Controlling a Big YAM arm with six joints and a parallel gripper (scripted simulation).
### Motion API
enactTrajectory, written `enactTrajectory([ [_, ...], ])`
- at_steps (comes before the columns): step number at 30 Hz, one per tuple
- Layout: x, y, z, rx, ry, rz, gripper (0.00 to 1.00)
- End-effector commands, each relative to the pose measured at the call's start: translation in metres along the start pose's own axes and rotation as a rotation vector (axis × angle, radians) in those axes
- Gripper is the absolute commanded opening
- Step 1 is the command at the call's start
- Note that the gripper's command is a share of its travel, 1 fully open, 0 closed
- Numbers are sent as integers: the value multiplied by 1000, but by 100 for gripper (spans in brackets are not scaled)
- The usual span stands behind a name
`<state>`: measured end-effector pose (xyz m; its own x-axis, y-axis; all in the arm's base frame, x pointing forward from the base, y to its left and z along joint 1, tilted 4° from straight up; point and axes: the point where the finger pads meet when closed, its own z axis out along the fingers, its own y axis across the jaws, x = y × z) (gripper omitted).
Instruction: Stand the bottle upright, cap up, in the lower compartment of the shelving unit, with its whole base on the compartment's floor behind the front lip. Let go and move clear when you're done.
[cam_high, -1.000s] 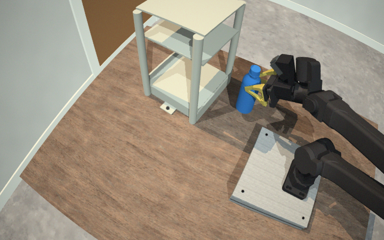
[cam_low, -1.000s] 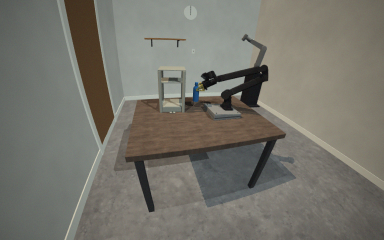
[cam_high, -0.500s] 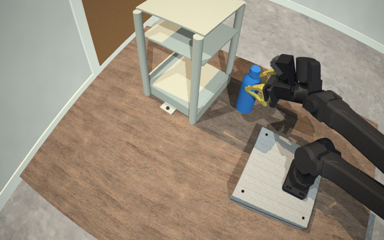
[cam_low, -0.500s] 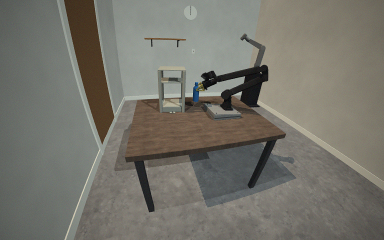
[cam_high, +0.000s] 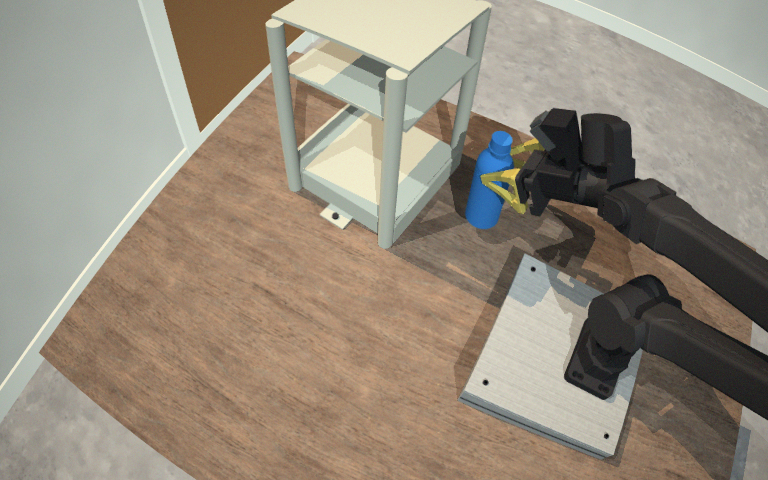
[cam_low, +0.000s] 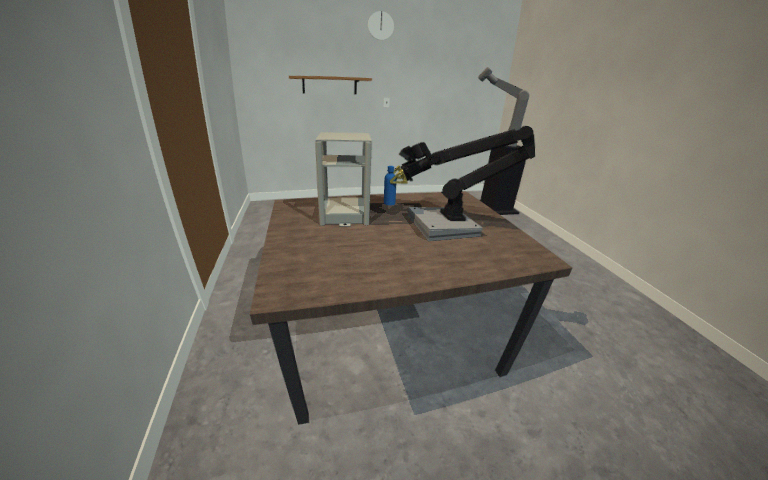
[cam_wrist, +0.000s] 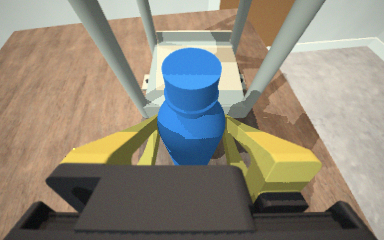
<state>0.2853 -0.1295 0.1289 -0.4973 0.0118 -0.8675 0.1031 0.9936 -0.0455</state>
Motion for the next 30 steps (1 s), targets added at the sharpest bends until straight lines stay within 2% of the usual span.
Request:
enactTrajectory([
  [1,-59,-14,19,14,-89,-31,44],
  [11,-69,-14,40,12,-91,-28,44],
  [30,-69,-13,41,12,-91,-33,44],
])
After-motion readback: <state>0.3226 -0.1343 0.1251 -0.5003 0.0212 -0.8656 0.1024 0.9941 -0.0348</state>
